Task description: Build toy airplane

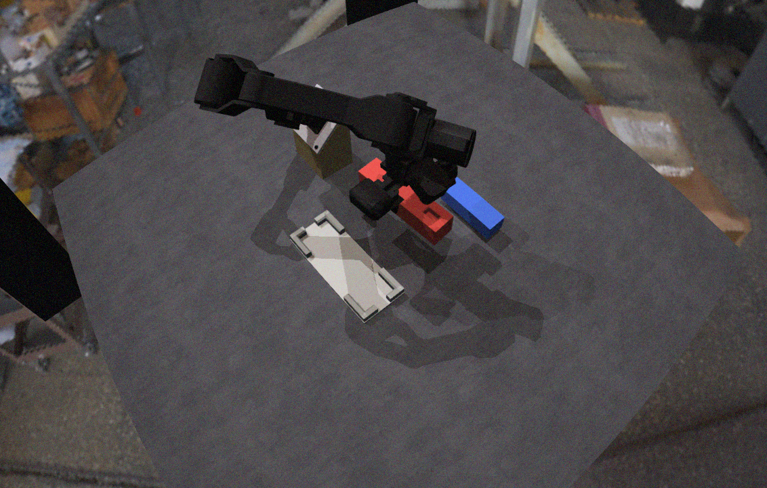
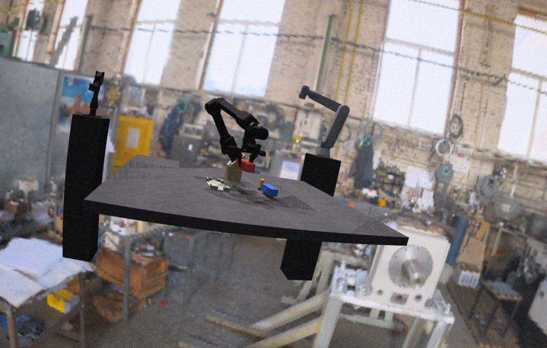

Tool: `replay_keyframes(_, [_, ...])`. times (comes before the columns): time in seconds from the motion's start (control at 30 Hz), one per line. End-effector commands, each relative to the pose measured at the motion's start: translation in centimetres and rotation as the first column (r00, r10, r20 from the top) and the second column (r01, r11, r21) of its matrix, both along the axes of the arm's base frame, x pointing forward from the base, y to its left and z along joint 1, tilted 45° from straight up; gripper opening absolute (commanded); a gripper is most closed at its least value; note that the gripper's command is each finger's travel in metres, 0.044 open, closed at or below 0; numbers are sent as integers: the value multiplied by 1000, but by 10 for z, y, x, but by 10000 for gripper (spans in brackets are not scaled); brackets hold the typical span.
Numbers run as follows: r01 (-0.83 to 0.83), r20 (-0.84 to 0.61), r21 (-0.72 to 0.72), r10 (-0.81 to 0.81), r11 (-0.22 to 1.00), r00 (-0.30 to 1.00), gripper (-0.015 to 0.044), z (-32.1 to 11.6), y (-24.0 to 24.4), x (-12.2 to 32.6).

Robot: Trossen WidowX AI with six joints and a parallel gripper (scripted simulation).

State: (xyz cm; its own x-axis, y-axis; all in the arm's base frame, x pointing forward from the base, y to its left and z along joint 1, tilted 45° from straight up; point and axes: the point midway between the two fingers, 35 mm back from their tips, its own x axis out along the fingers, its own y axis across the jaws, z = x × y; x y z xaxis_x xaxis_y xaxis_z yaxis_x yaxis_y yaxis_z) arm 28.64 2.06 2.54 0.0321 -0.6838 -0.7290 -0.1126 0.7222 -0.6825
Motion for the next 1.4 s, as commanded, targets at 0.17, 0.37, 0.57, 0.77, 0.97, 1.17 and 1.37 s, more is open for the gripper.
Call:
replay_keyframes(0.17, [4, 9, 0, -4, 1000, 1000, 0, 9, -25, 2])
replay_keyframes(0.37, [11, 17, 0, -11, 1000, 1000, 0, 15, -43, 2])
replay_keyframes(0.57, [19, 25, -4, -19, 1000, 1000, 0, 21, -61, 0])
replay_keyframes(0.77, [27, 33, -10, -27, 1000, 999, 0, 27, -79, -2])
replay_keyframes(0.97, [37, 41, -20, -36, 999, 999, 0, 34, -96, -7])
replay_keyframes(1.17, [47, 47, -30, -46, 998, 998, 0, 39, -112, -11])
replay_keyframes(1.37, [47, 47, -31, -46, 998, 998, 131, 39, -112, -12])
